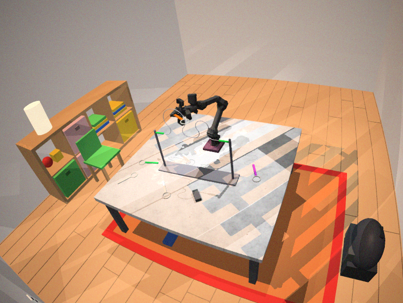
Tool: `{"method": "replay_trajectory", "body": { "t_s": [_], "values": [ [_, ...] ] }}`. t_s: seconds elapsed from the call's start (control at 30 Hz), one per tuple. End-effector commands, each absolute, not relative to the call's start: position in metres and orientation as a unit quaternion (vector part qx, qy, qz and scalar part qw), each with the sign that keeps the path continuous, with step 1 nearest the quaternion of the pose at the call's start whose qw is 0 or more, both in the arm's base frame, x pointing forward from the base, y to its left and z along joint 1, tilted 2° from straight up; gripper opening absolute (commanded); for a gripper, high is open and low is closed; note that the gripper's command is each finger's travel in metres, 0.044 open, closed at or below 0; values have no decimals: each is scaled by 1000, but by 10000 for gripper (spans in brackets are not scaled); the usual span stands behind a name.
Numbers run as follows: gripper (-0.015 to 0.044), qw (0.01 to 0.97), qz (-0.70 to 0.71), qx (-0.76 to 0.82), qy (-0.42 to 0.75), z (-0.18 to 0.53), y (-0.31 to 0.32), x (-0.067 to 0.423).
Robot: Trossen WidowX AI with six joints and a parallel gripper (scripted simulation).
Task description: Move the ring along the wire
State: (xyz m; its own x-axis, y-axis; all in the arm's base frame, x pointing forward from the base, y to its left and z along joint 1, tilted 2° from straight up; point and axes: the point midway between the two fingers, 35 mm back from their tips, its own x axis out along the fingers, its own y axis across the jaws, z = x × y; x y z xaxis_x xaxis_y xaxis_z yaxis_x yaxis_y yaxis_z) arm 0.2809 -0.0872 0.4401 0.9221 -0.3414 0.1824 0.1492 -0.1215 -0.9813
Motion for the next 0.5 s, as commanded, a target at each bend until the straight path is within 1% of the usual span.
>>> {"method": "replay_trajectory", "body": {
  "t_s": [0.0, 0.47],
  "values": [
    [-150, 639, -193, -742, 57, 444, -87, 279],
    [-150, 573, -208, -792, 34, 449, -86, 279]
  ]
}}
